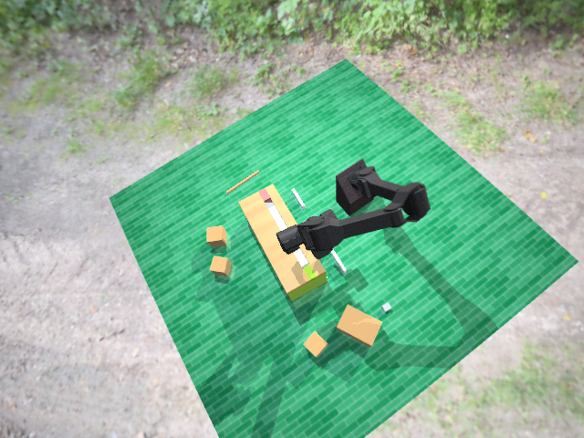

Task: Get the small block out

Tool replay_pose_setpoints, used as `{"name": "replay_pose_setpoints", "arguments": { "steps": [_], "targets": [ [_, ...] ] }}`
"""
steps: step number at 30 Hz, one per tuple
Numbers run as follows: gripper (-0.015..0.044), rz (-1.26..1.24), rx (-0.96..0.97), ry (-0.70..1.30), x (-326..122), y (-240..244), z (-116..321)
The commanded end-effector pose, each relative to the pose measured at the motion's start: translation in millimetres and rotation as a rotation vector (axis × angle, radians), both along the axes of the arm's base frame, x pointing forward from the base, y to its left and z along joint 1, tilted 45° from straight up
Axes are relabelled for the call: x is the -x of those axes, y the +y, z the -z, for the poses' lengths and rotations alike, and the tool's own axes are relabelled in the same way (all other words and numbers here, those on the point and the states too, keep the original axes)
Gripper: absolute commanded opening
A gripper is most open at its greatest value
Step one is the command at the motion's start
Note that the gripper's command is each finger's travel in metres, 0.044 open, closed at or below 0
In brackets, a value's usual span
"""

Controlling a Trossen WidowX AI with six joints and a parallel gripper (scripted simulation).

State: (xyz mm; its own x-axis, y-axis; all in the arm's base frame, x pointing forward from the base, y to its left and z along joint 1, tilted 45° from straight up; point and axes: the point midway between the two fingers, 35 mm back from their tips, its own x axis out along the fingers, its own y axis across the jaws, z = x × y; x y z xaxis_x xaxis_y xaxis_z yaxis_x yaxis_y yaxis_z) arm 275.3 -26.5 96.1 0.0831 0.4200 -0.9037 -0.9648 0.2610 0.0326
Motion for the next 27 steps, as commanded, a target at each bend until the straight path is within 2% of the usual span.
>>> {"name": "replay_pose_setpoints", "arguments": {
  "steps": [1, 27],
  "targets": [
    [0.04, -0.009, -0.01, 0.023, 7, -2, 3],
    [0.04, -0.009, -0.008, 0.022, -5, 26, 27]
  ]
}}
